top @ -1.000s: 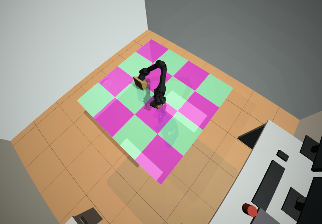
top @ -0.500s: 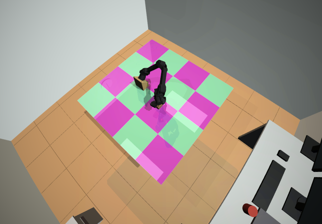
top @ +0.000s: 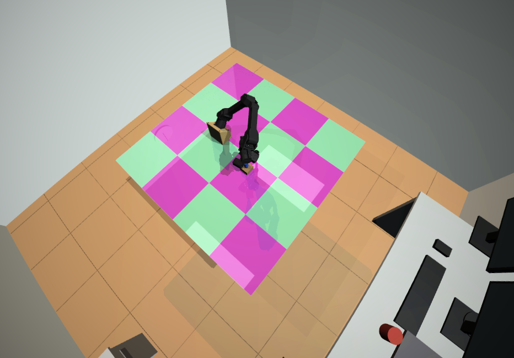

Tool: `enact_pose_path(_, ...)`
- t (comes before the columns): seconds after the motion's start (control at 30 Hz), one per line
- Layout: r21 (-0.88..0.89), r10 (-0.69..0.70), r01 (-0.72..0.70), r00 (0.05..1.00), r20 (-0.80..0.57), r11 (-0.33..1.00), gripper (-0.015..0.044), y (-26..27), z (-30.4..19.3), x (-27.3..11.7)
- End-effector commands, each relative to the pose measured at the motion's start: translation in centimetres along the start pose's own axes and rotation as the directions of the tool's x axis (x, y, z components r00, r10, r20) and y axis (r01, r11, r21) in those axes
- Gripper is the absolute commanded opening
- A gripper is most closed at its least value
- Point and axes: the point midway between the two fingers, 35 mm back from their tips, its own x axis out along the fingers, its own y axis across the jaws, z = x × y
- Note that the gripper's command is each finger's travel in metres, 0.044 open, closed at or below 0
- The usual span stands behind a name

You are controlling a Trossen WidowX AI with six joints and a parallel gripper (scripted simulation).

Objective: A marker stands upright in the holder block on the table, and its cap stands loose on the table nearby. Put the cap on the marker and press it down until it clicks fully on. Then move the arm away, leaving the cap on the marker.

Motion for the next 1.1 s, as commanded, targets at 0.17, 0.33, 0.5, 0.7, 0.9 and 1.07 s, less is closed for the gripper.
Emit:
enact_pose_path(0.17, 0.141, 0.001, -0.001, 1.000, -0.003, 0.990, 0.0309, -0.3, -0.1, -0.4)
enact_pose_path(0.33, 0.141, 0.001, -0.001, 1.000, -0.003, 0.990, 0.0177, -0.3, -0.1, -0.4)
enact_pose_path(0.5, 0.141, 0.001, -0.001, 1.000, -0.003, 0.990, 0.0046, -0.3, -0.1, -0.4)
enact_pose_path(0.7, 0.141, 0.001, -0.001, 1.000, -0.003, 0.990, 0.0000, -0.3, -0.1, -0.4)
enact_pose_path(0.9, 0.141, 0.001, -0.001, 1.000, -0.003, 0.990, 0.0000, -0.3, -0.1, -0.3)
enact_pose_path(1.07, 0.141, 0.001, -0.001, 1.000, -0.003, 0.990, 0.0000, -0.3, -0.1, 0.2)
